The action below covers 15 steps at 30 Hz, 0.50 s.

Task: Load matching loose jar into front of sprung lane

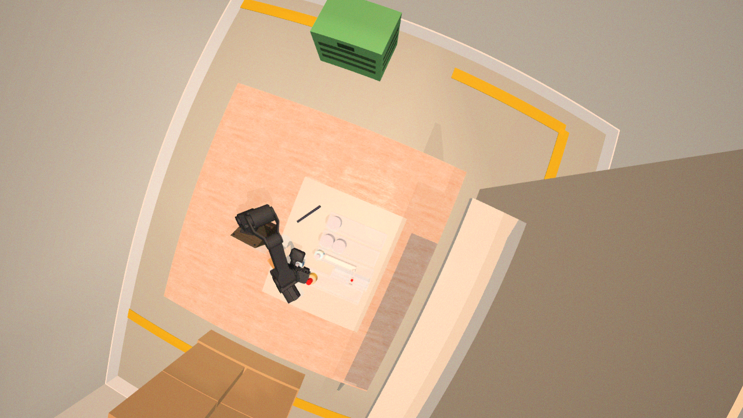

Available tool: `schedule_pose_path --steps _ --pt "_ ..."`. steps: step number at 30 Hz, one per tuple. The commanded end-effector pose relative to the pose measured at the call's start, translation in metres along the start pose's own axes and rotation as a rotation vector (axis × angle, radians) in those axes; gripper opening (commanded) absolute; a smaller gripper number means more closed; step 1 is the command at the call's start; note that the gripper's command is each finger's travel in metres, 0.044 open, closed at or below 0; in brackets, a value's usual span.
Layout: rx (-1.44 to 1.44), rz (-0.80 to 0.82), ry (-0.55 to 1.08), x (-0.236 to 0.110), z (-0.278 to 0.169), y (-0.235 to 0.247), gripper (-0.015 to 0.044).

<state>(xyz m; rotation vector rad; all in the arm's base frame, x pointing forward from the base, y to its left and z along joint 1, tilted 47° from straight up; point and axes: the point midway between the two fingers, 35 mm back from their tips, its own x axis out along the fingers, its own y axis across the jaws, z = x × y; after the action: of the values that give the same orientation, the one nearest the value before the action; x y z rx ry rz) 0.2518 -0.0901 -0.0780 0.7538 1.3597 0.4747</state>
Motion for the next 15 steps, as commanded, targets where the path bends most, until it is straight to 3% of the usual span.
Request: schedule_pose_path --steps 1,8,13,15 --pt "0.007 0.004 -0.003 0.001 0.0 0.0 0.0204" --pt "0.007 0.004 -0.003 0.001 0.0 0.0 0.0138" --pt "0.007 0.001 -0.003 -0.014 0.003 -0.002 0.0006" --pt "0.008 -0.001 -0.004 -0.026 0.004 -0.004 0.0"
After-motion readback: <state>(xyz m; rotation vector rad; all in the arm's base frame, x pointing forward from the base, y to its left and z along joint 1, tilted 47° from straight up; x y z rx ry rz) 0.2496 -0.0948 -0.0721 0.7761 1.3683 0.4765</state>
